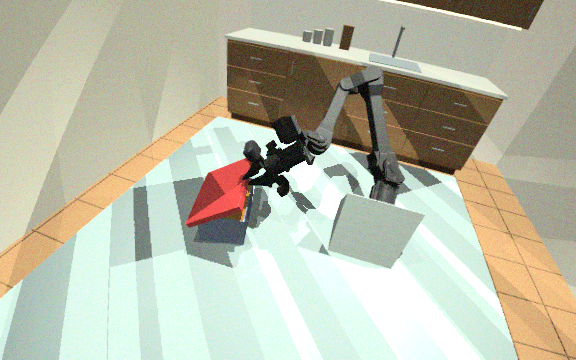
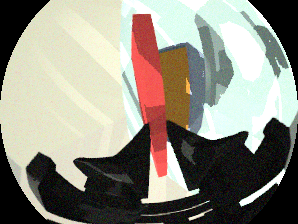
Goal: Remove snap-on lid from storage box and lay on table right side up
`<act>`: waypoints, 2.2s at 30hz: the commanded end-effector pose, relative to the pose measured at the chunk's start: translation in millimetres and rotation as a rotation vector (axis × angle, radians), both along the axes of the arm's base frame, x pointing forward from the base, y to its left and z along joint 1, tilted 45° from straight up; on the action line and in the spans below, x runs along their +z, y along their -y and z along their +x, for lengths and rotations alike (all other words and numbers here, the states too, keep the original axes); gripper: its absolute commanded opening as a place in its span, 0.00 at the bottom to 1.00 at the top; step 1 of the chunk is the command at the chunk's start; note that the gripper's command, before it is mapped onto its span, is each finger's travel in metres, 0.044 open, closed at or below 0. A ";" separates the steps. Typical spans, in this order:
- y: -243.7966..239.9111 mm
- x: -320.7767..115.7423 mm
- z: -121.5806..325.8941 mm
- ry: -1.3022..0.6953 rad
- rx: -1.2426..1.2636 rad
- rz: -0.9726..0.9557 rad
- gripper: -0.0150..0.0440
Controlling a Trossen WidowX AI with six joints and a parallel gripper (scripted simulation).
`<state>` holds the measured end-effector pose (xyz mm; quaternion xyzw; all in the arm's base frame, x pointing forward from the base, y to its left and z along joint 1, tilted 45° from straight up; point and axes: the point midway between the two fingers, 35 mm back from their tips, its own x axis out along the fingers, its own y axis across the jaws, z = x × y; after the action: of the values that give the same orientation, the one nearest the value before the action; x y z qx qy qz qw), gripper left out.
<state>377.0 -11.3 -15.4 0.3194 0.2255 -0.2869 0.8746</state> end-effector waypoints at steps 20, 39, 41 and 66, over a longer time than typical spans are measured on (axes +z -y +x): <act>-28.9 22.6 25.5 0.016 0.006 0.008 0.25; -46.8 40.0 26.7 0.016 0.006 0.009 0.25; -48.6 41.9 26.8 0.016 0.006 0.010 0.25; -63.6 25.1 15.1 0.016 0.006 0.011 0.25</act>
<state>393.0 43.8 10.8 0.3197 0.2252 -0.2874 0.8744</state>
